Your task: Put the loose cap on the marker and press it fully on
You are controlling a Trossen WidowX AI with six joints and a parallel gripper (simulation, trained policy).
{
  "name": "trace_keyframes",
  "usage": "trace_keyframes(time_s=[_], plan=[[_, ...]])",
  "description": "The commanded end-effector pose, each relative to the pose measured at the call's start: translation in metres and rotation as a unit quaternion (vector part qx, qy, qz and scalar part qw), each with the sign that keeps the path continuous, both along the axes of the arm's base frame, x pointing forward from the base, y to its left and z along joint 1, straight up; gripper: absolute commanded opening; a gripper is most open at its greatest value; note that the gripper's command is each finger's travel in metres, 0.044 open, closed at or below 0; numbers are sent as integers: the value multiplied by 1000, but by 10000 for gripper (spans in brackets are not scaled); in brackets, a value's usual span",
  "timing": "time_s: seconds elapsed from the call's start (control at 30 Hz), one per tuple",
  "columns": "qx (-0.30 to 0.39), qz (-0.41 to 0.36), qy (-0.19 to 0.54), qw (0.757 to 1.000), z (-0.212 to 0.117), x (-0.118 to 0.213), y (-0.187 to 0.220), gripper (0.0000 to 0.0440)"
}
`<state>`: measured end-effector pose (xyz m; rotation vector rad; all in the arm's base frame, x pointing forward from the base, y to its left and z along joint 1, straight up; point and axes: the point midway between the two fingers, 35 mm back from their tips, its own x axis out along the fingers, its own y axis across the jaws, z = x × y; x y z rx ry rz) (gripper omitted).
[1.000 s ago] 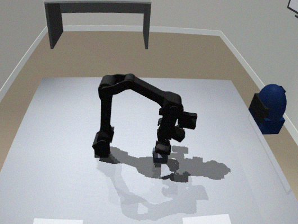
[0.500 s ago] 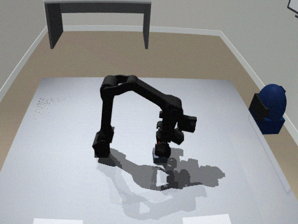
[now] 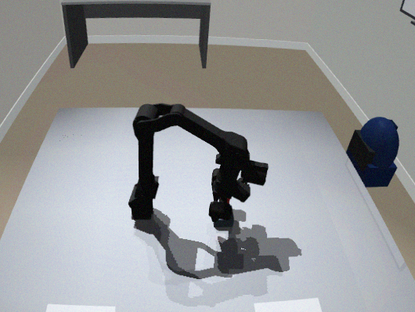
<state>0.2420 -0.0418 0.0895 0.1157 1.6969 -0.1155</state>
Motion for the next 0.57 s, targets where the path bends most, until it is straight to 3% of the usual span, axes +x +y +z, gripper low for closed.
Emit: trace_keyframes(time_s=[0.0,0.53], plan=[[-1,3,-18,1000,5,2,0,440],[-12,5,-87,996,57,15,-3,440]])
